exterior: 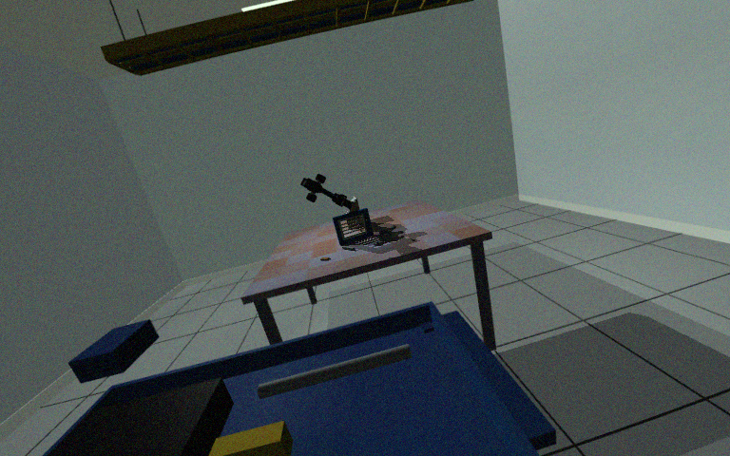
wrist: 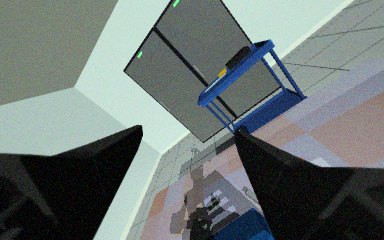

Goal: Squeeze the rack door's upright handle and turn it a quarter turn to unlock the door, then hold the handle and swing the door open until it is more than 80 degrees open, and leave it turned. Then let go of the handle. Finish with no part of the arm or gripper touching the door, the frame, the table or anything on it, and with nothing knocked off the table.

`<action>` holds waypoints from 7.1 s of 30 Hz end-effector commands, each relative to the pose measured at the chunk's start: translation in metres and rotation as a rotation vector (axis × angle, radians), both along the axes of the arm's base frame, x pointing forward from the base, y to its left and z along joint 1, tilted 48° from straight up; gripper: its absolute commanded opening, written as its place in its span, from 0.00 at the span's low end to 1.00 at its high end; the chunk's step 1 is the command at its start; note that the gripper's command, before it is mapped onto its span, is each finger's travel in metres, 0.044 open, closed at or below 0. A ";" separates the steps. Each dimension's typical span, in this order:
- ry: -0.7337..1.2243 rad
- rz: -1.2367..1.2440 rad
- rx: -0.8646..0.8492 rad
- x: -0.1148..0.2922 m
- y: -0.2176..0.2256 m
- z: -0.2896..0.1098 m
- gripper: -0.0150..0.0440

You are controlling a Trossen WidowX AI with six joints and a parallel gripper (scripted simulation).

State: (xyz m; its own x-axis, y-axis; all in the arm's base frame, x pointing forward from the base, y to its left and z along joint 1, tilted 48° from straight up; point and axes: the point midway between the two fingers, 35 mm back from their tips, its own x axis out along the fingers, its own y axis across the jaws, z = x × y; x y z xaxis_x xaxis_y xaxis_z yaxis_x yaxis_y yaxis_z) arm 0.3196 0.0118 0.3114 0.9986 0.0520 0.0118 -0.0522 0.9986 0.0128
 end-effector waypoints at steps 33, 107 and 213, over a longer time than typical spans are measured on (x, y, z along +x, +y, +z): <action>0.823 -0.188 0.012 0.037 0.027 -0.171 0.73; 1.513 -0.610 -0.776 -0.023 -0.007 -0.301 0.73; 1.708 0.970 -2.018 -0.025 -0.024 -0.315 0.73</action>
State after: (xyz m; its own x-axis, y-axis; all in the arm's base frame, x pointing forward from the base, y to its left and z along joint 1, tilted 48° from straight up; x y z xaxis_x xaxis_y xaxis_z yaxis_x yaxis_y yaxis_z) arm 0.2951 -0.0123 -0.0040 -0.0018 -0.7375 -0.6753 -0.9295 -0.2479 0.2732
